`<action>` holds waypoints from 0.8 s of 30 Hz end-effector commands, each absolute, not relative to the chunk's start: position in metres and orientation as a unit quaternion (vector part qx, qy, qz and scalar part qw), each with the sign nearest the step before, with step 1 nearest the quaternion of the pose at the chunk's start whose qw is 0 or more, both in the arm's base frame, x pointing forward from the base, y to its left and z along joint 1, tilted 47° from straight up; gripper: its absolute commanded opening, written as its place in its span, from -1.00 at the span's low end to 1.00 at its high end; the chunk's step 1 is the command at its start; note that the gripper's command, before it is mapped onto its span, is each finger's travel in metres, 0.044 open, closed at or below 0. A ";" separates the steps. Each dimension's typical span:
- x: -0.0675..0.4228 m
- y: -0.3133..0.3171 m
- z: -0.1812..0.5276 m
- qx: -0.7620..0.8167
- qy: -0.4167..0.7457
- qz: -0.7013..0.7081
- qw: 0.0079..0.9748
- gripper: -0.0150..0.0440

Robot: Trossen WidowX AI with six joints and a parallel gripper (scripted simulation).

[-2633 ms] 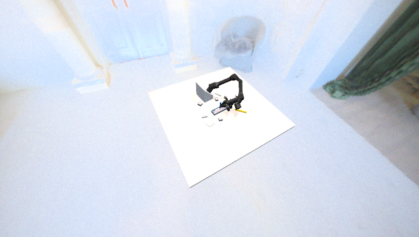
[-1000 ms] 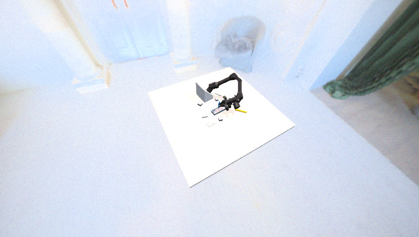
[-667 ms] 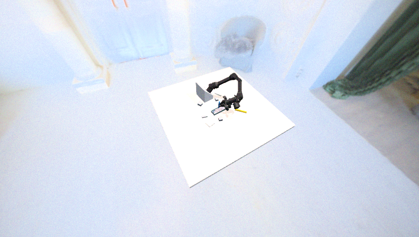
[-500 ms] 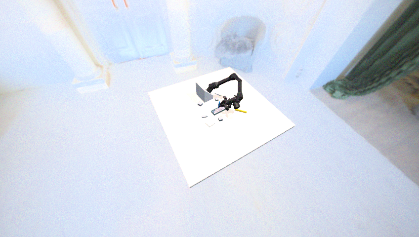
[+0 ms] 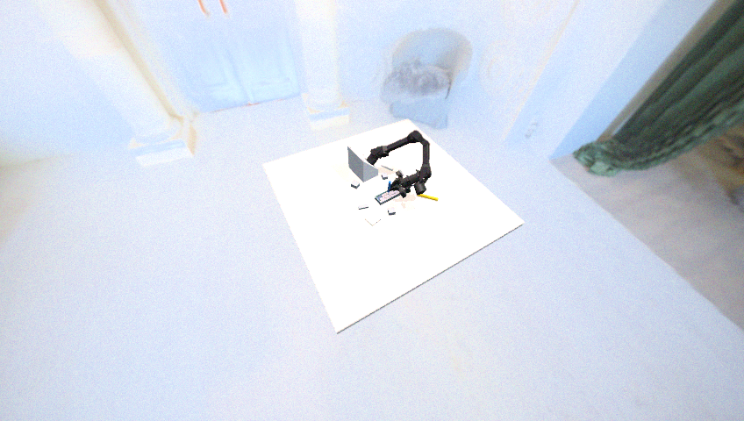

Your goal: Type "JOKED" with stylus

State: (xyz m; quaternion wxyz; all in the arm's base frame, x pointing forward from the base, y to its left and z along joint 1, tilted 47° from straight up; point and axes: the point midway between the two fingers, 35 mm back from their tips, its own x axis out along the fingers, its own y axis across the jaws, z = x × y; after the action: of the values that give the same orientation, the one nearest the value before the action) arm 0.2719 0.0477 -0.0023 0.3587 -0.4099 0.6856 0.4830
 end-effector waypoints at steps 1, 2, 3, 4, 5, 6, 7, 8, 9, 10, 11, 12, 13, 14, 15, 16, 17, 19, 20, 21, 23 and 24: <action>0.272 0.049 -0.004 -0.408 0.687 0.482 0.360 -0.22; 0.272 0.049 -0.004 -0.408 0.687 0.482 0.360 -0.22; 0.272 0.049 -0.004 -0.408 0.687 0.482 0.360 -0.22; 0.271 0.049 -0.005 -0.408 0.687 0.482 0.360 -0.22; 0.271 0.050 -0.005 -0.408 0.687 0.482 0.360 -0.22; 0.271 0.050 -0.005 -0.408 0.687 0.482 0.360 -0.22; 0.271 0.050 -0.006 -0.408 0.687 0.482 0.360 -0.22; 0.271 0.051 -0.006 -0.408 0.687 0.482 0.360 -0.22; 0.271 0.051 -0.006 -0.408 0.687 0.482 0.360 -0.22; 0.271 0.052 -0.007 -0.408 0.687 0.482 0.360 -0.22; 0.271 0.052 -0.007 -0.408 0.687 0.482 0.360 -0.22; 0.271 0.052 -0.007 -0.408 0.687 0.482 0.360 -0.22; 0.271 0.053 -0.008 -0.408 0.687 0.482 0.360 -0.22; 0.271 0.053 -0.008 -0.408 0.687 0.482 0.360 -0.22; 0.271 0.053 -0.008 -0.408 0.687 0.482 0.360 -0.22; 0.271 0.053 -0.009 -0.408 0.687 0.482 0.360 -0.22; 0.271 0.054 -0.009 -0.408 0.687 0.482 0.360 -0.22; 0.271 0.054 -0.009 -0.408 0.687 0.482 0.360 -0.22; 0.271 0.055 -0.010 -0.408 0.687 0.482 0.360 -0.22; 0.271 0.055 -0.010 -0.408 0.687 0.482 0.360 -0.22; 0.271 0.055 -0.010 -0.408 0.687 0.482 0.360 -0.22; 0.271 0.054 -0.009 -0.408 0.687 0.482 0.360 -0.22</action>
State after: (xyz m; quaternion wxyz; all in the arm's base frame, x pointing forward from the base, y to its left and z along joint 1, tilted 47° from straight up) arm 0.2707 0.0541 -0.0087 0.3582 -0.4100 0.6859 0.4828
